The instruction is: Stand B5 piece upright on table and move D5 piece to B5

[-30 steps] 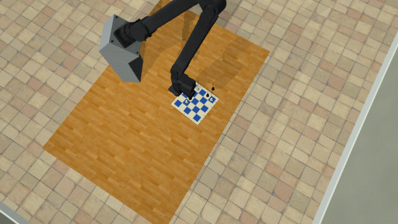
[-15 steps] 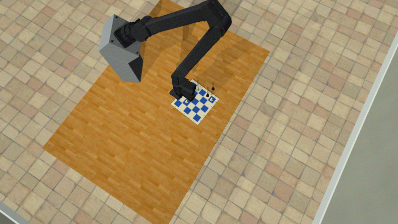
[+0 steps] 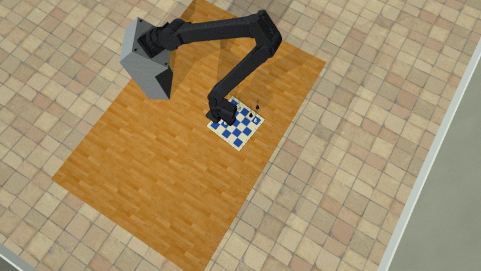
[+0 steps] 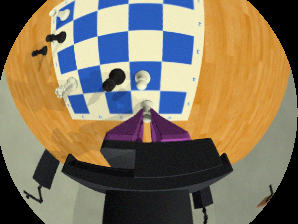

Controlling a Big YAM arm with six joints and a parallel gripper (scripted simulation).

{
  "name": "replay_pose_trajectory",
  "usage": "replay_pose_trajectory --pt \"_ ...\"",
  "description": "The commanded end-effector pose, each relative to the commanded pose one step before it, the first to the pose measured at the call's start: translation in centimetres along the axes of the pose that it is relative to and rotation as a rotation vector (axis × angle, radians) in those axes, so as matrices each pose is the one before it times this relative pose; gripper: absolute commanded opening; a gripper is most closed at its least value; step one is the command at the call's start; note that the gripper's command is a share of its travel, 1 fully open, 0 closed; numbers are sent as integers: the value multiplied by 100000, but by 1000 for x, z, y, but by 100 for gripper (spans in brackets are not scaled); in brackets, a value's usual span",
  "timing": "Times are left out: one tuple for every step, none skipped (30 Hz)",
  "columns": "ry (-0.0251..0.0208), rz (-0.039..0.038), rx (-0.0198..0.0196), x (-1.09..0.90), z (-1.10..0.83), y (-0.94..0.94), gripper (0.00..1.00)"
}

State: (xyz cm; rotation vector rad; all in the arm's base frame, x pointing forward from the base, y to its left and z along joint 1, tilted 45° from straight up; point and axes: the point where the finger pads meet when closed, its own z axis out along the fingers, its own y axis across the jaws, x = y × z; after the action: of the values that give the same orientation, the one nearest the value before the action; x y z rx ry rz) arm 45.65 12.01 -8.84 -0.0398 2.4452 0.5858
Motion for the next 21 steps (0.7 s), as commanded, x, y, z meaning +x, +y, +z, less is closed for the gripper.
replay_pose_trajectory --pt "-2884 1028 -312 -1115 -258 175 0" --pt "18 8 6 8 5 -5 0" --pt "230 84 58 133 -16 -27 0" --pt "0 0 0 0 0 0 0" --pt "0 0 0 0 0 0 0" --pt "72 27 18 45 -13 -7 0" --pt "1 1 1 0 0 0 0" --pt "1 0 0 0 0 0 0" --pt "-1 0 0 0 0 0 0" --pt "-1 0 0 0 0 0 0" --pt "1 0 0 0 0 0 0" --pt "0 0 0 0 0 0 0" --pt "-1 0 0 0 0 0 0" --pt "0 0 0 0 0 0 0" --pt "0 0 0 0 0 0 0" --pt "0 0 0 0 0 0 0" --pt "0 0 0 0 0 0 0" --pt "0 0 0 0 0 0 0" --pt "0 0 0 0 0 0 0" --pt "0 0 0 0 0 0 0" --pt "0 0 0 0 0 0 0"
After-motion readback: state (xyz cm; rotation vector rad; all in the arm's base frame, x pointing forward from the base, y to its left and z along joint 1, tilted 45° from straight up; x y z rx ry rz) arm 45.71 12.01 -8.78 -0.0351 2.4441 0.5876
